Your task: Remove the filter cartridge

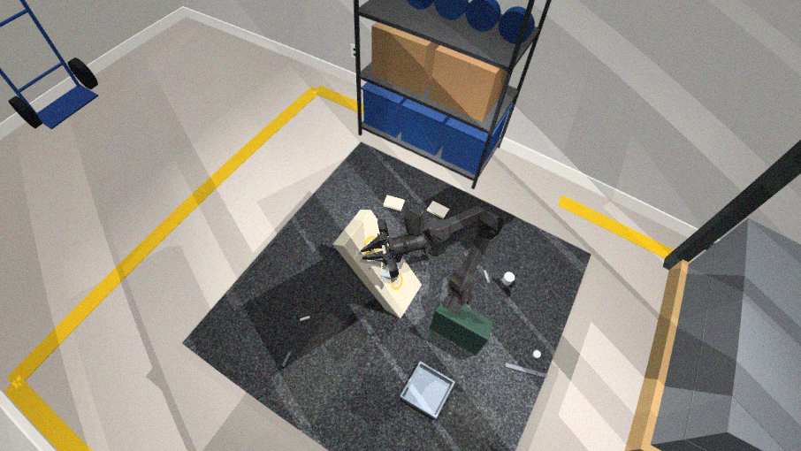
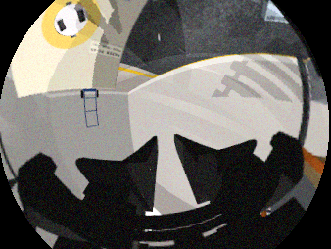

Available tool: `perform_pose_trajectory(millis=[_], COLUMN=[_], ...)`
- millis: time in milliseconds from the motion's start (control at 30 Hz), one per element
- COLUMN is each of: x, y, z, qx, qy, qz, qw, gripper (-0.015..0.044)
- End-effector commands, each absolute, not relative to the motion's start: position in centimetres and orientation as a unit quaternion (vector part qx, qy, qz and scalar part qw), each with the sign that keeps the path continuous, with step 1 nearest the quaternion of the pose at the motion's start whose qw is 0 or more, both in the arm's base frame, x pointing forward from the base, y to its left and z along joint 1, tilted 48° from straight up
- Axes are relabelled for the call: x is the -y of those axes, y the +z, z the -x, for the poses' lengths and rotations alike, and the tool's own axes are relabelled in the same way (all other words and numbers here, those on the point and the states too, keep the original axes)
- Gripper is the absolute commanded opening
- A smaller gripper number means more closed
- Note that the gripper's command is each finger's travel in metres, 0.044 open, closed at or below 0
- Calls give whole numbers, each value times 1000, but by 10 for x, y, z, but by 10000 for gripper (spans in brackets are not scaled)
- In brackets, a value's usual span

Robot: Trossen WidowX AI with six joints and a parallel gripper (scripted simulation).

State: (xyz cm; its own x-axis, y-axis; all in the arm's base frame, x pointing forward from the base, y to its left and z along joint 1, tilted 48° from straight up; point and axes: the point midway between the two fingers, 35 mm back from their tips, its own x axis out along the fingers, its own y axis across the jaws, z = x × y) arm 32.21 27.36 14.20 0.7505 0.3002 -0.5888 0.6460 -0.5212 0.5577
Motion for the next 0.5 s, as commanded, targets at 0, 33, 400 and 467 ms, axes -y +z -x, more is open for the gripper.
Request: perform_pose_trajectory(millis=[0, 33, 400, 467], x=[-192, -179, -124, -124], y=[122, 122, 136, 136], z=[-315, -313, -298, -298], qx=[-97, -68, 72, 72], qy=[-301, -308, -323, -323], qz=[-804, -793, -721, -721], qw=[503, 520, 609, 609], gripper=[108, 108, 108, 108])
